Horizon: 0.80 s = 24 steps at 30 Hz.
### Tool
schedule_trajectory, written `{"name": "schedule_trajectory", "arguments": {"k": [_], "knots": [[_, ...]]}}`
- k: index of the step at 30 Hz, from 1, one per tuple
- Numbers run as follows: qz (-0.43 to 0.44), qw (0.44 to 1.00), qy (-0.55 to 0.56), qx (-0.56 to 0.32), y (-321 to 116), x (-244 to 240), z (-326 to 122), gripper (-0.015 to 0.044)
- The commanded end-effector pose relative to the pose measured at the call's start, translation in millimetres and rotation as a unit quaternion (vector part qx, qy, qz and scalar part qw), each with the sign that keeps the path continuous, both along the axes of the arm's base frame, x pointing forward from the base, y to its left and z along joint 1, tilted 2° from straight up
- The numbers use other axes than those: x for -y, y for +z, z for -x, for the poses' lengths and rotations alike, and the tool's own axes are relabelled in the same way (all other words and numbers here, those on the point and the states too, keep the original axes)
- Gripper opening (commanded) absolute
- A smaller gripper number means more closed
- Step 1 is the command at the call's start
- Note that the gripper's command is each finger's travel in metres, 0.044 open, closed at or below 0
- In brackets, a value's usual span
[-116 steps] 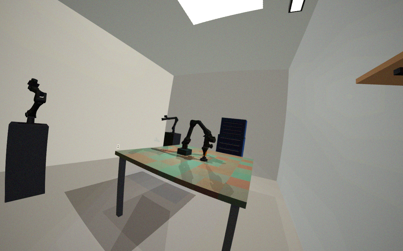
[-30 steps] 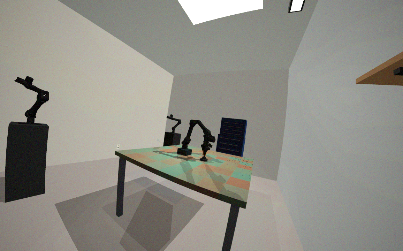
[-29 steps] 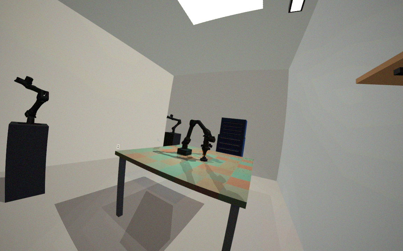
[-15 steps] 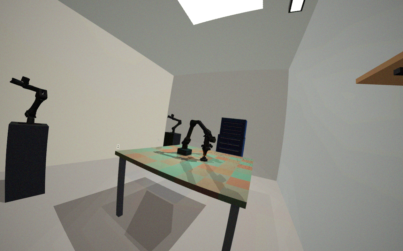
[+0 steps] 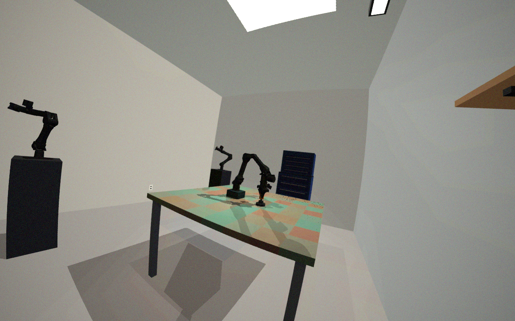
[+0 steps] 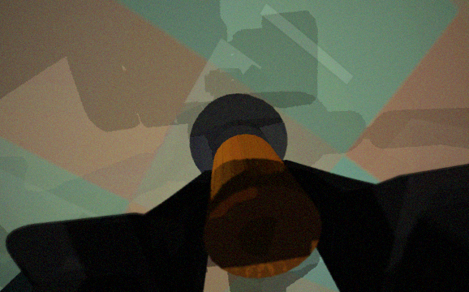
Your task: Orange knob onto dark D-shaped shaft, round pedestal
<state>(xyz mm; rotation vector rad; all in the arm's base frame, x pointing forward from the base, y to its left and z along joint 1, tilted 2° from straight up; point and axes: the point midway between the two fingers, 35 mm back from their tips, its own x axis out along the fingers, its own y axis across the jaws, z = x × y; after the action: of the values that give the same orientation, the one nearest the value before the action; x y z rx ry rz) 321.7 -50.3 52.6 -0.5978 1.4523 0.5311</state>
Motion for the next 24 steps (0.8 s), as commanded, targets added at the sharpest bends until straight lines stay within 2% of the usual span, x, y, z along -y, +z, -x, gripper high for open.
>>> {"name": "schedule_trajectory", "arguments": {"k": [1, 14, 20, 24], "knots": [[-0.001, 1.0, 0.002, -0.001, -0.9, -0.7, 2.8, 0.0], [-0.001, 1.0, 0.007, -0.001, 4.3, -1.0, 4.3, 0.0], [0.004, 0.995, 0.101, -0.003, 3.3, -0.7, 2.3, 0.0], [0.005, 0.994, 0.107, -0.003, 2.3, -0.4, 0.1, 0.0]]}}
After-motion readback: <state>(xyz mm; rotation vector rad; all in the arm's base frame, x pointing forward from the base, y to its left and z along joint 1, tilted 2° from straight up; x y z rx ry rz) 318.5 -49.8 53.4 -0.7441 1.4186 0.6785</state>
